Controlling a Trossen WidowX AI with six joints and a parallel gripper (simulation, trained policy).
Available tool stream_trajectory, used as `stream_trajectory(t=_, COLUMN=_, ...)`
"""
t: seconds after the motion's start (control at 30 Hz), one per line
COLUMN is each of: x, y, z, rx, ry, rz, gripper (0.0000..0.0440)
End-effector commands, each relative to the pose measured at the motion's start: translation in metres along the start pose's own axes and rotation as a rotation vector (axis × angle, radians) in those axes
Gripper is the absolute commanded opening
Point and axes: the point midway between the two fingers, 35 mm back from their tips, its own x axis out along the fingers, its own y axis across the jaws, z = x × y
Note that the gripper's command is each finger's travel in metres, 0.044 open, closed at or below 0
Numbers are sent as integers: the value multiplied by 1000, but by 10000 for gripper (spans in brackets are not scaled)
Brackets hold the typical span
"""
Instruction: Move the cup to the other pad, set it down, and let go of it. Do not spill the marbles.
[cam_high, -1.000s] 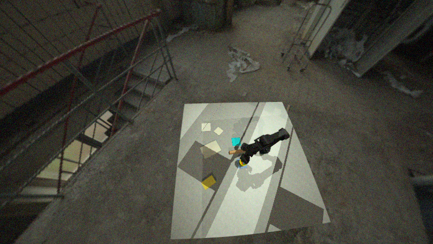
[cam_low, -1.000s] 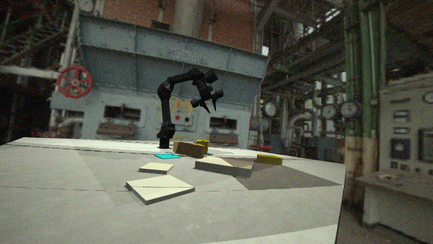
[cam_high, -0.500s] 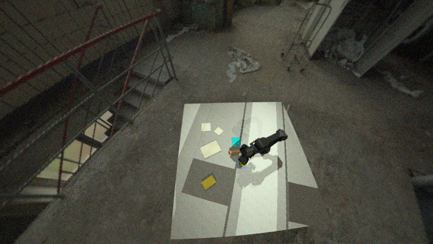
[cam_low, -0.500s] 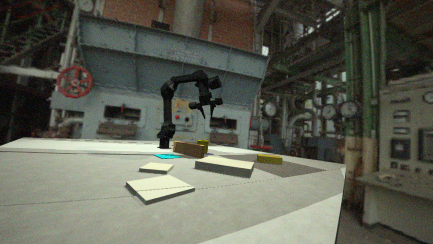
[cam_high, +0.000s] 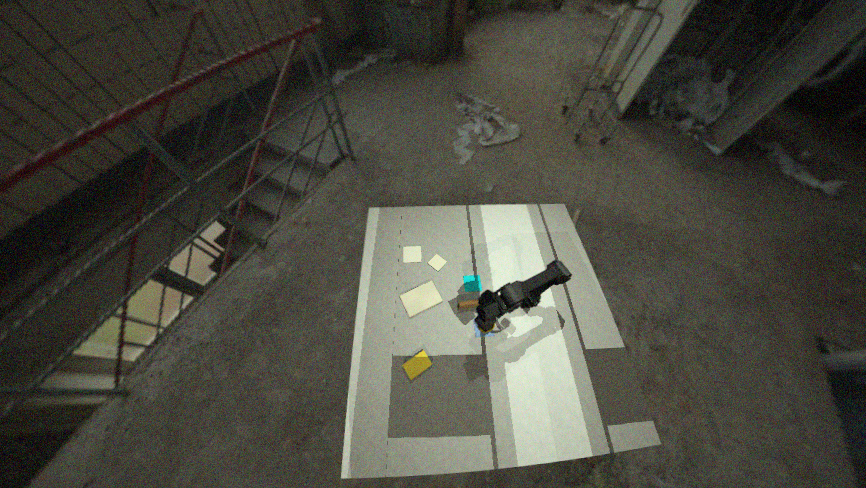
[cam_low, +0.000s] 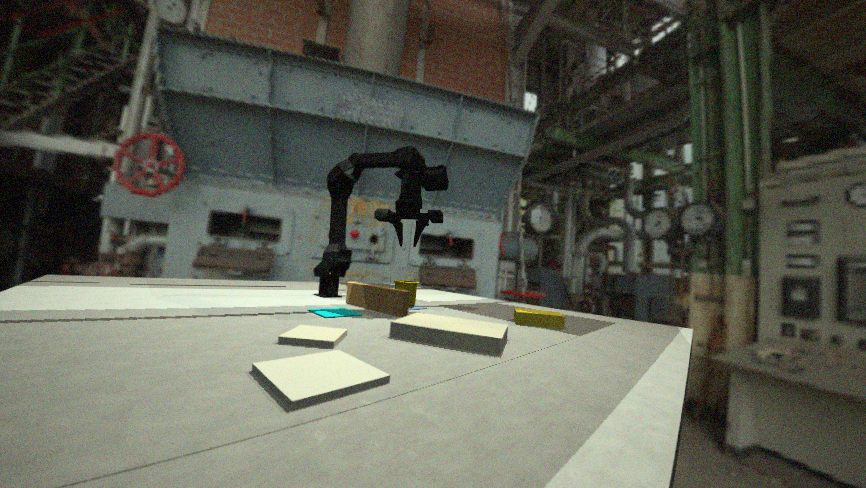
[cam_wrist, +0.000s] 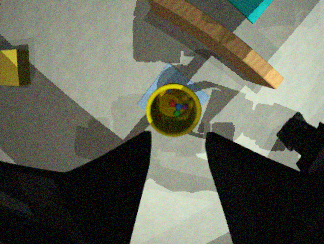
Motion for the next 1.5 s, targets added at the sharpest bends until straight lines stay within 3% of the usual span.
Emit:
stream_trajectory(t=0.0, x=10, y=-5, z=0, rx=18, ry=2, rz=-52, gripper=170)
stream_trajectory(t=0.8, x=66, y=-20, z=-6, rx=84, ry=-8, rz=-225, gripper=193)
stream_trajectory(t=1.47, x=118, y=-32, z=-10, rx=37, ry=-10, rz=-296, gripper=204)
